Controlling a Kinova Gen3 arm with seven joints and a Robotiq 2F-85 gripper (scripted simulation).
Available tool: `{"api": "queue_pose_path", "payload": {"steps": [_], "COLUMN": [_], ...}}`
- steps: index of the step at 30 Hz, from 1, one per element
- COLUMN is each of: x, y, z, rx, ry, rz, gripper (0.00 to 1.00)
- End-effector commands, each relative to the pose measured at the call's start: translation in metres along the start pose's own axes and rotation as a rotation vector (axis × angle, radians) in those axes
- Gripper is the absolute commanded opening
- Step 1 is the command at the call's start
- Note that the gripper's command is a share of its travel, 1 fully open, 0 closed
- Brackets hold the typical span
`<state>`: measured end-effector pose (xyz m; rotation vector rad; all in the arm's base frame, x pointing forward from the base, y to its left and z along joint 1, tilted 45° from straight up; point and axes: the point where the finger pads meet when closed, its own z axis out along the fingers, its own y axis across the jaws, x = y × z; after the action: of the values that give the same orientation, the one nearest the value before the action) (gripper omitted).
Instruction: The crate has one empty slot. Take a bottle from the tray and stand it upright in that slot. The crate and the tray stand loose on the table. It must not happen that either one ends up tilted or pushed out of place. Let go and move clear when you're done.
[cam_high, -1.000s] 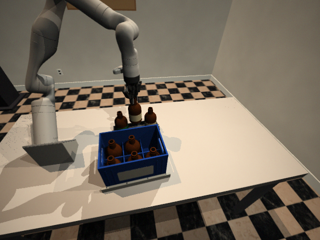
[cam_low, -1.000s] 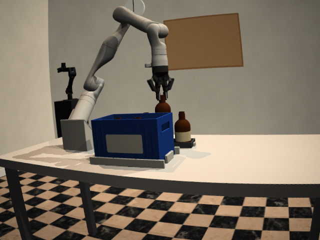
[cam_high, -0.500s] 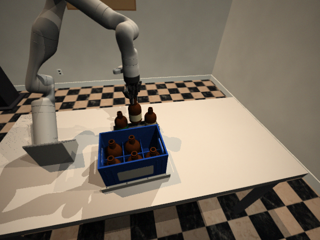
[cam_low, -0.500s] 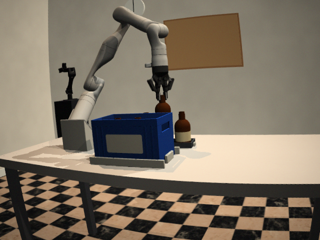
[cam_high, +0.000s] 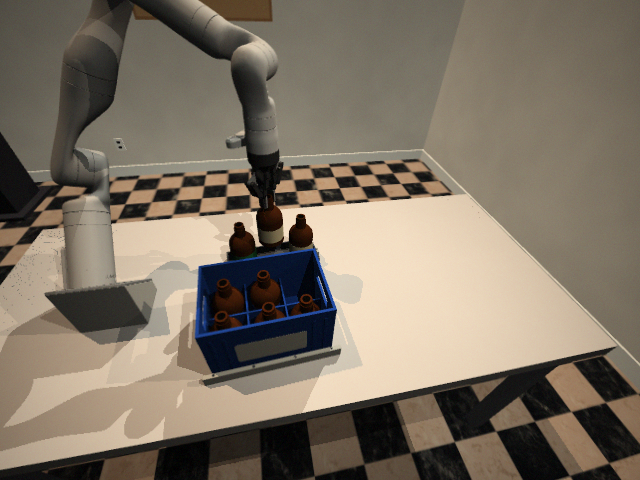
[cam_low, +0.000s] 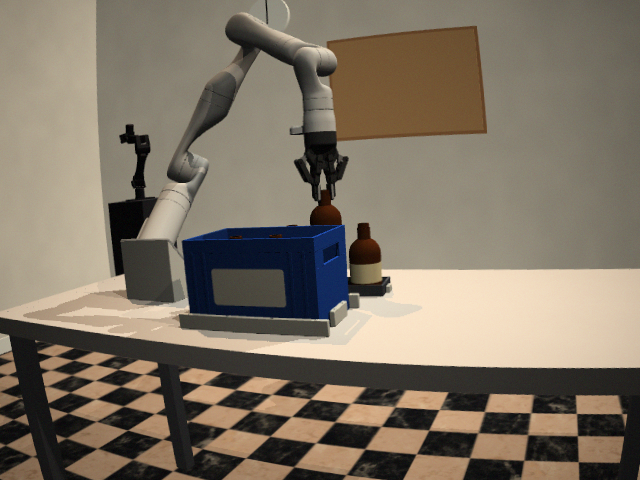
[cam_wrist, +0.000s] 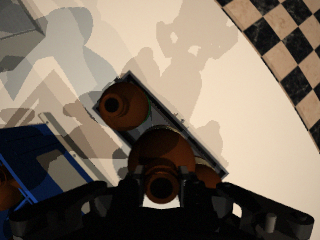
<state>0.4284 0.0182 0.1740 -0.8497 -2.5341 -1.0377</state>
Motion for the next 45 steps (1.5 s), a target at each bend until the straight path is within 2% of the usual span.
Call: {"api": "queue_pose_path", "payload": {"steps": [1,21,45], "x": [0.000,0.000,0.000], "y": [0.000,0.000,0.000], "z": [-0.001,-0.004,-0.027], "rx": [-0.001,-0.001,-0.001], "ry": [-0.002,-0.002,-0.002], "rz": [0.000,0.000,0.000], "gripper": [0.00,0.00,0.00]}}
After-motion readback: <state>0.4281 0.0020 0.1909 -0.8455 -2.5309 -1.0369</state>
